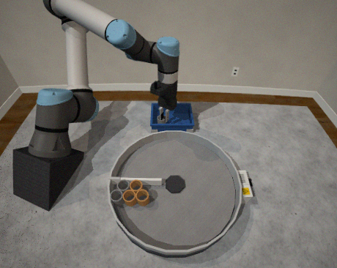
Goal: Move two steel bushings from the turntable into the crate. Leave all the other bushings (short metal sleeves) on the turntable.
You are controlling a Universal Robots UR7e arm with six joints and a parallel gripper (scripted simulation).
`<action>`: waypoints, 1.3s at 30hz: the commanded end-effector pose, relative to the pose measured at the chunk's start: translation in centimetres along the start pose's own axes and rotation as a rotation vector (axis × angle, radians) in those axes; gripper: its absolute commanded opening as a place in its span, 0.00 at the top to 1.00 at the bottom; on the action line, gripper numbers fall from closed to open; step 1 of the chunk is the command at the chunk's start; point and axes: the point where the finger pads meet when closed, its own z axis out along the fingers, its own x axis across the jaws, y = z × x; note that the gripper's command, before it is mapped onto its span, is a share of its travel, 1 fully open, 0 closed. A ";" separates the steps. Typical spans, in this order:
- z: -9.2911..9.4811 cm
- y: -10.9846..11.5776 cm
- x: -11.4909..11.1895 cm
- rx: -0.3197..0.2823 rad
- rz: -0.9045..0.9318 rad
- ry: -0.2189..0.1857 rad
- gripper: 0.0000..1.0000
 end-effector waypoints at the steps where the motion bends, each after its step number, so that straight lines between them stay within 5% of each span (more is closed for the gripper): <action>1: -0.3 0.0 0.0 0.000 0.000 -0.001 0.53; 39: -1.4 0.0 0.1 0.000 0.000 -0.001 0.53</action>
